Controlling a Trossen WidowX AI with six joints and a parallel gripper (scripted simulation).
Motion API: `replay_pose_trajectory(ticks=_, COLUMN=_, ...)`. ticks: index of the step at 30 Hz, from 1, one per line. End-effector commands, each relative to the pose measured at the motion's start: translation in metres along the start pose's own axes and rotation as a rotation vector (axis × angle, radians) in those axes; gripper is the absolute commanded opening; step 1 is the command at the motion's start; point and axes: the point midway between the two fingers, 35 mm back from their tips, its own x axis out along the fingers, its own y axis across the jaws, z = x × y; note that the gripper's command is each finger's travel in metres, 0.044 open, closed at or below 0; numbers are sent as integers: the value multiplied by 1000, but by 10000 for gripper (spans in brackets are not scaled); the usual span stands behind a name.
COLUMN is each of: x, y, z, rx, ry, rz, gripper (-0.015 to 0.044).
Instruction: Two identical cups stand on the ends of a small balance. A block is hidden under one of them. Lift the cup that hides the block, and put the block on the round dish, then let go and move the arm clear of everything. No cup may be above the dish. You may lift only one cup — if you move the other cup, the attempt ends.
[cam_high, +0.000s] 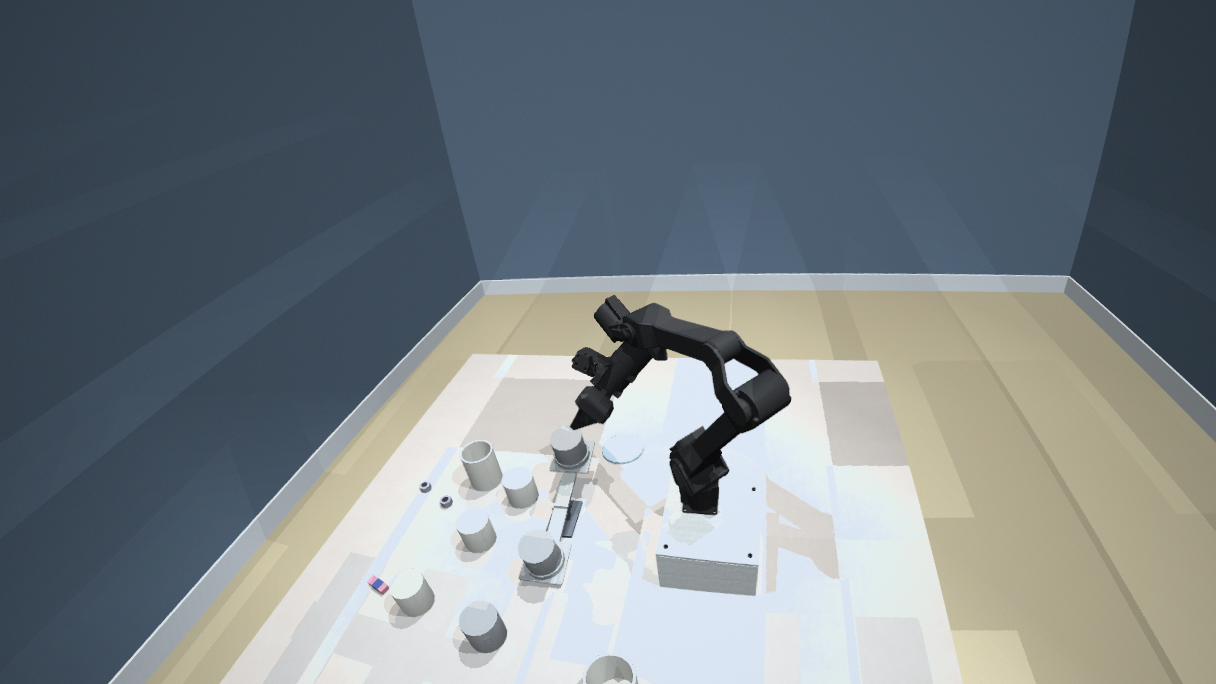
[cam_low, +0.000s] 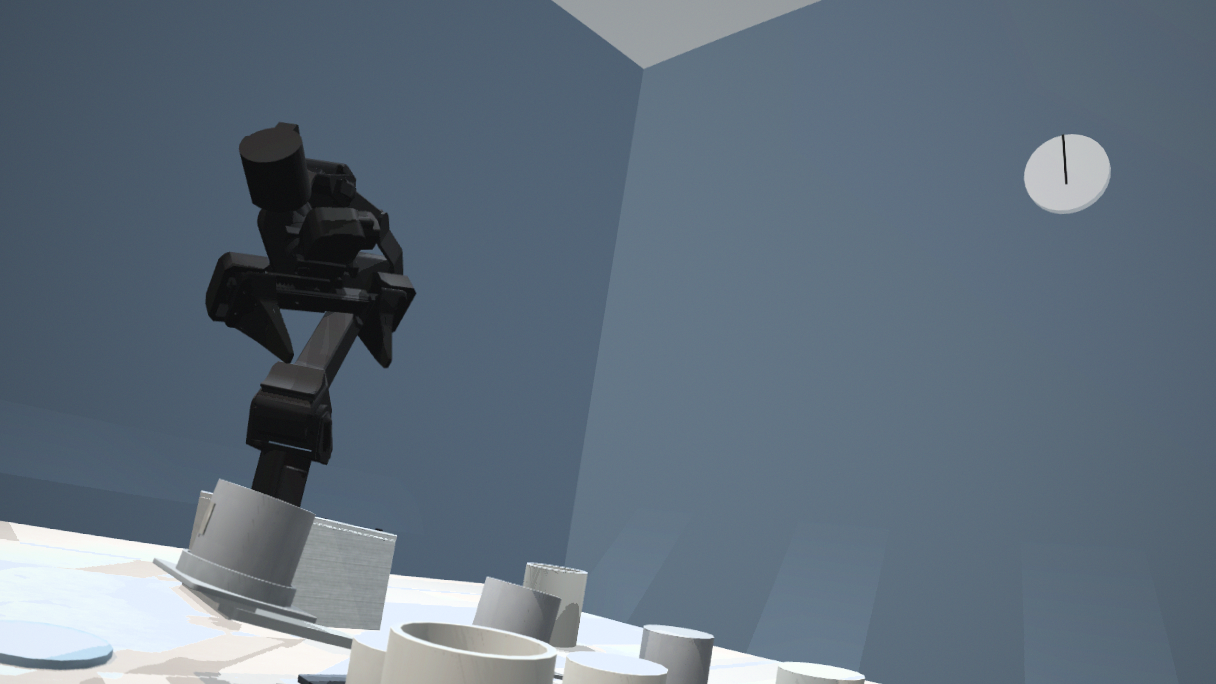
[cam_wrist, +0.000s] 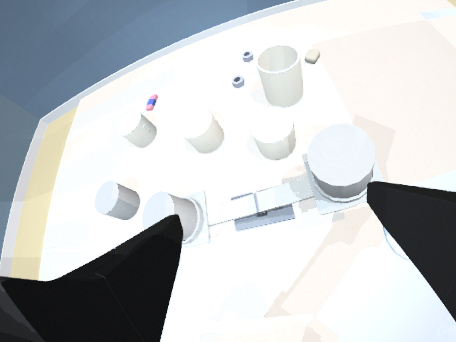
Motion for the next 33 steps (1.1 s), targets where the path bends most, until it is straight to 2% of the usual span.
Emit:
replay_pose_trajectory(ticks=1, x=2, y=22, z=-17, rx=-63, ry=8, rz=-59, gripper=440)
replay_pose_trajectory(ticks=6, x=1, y=43, z=-38, rx=-151, ry=-32, rz=-133, gripper=440)
replay_pose_trajectory(ticks=11, x=2, y=46, z=-40, rx=-140, ry=-34, rz=-137, gripper=440)
replay_pose_trajectory(ticks=22, x=19, y=58, z=-25, rx=200, ry=97, rz=-93, gripper=440)
replay_pose_trajectory(ticks=33, x=47, y=75, z=-12, rx=540, ry=245, rz=-128, gripper=440)
